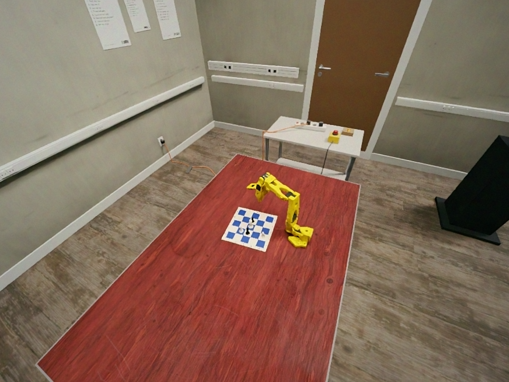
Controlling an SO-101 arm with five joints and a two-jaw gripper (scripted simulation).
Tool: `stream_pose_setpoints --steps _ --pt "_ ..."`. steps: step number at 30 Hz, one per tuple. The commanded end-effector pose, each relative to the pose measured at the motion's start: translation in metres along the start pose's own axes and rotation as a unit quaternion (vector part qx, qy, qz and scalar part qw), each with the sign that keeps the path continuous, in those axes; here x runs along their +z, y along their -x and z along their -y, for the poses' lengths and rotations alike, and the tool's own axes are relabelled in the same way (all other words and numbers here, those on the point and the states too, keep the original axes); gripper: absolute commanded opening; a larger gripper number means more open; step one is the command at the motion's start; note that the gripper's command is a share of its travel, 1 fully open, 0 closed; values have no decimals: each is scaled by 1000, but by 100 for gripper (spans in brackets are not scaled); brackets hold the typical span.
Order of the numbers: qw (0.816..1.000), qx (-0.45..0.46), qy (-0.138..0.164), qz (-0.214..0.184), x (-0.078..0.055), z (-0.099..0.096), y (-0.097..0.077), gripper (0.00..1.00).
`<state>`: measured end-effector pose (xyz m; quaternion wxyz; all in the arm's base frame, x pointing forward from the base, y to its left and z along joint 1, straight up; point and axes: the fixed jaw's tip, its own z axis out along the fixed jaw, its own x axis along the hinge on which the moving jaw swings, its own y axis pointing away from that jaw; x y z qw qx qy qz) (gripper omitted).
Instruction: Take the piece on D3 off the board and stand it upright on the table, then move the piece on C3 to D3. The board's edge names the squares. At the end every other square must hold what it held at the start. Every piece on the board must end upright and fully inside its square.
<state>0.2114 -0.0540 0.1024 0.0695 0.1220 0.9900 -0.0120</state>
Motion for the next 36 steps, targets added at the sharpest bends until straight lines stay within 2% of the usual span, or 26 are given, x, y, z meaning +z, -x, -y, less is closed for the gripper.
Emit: stream_pose_setpoints --steps 1,11,19,25,34,36 --pt "1000 7 1 -16 4 2 -3 0" --pt "1000 7 1 -17 4 2 -3 0" --pt "999 7 1 -33 11 2 -4 0" --pt "998 6 2 -57 27 2 -5 0" --pt "998 6 2 -57 58 1 -9 0" --pt "998 6 2 -57 58 1 -9 0"
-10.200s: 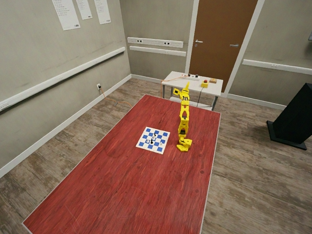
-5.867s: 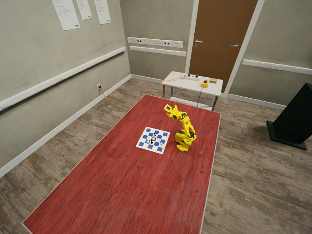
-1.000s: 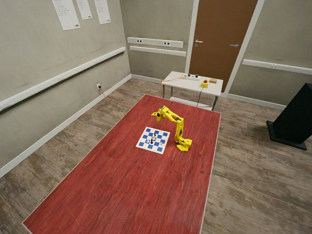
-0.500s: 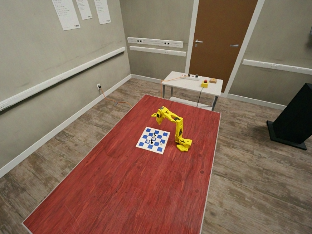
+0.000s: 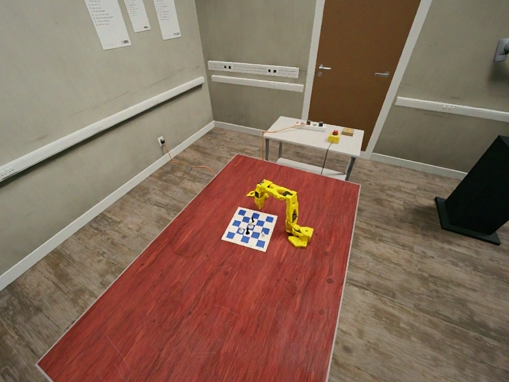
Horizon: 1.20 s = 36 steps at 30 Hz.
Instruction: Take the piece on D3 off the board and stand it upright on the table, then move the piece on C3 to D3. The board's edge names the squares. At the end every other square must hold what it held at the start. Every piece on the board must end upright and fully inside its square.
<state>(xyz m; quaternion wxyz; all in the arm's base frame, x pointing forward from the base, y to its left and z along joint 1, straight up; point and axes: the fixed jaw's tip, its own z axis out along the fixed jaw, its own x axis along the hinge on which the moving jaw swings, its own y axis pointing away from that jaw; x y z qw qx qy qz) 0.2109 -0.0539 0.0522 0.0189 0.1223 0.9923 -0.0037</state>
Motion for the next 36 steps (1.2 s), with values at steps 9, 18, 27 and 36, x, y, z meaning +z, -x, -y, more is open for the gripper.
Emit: stream_pose_setpoints --steps 9,18,27,36 --pt "1000 6 1 -6 23 2 -1 0" --pt "1000 6 1 -6 23 2 -1 0" --pt "1000 6 1 -6 28 1 -6 0" --pt "1000 6 1 -6 28 1 -6 0"
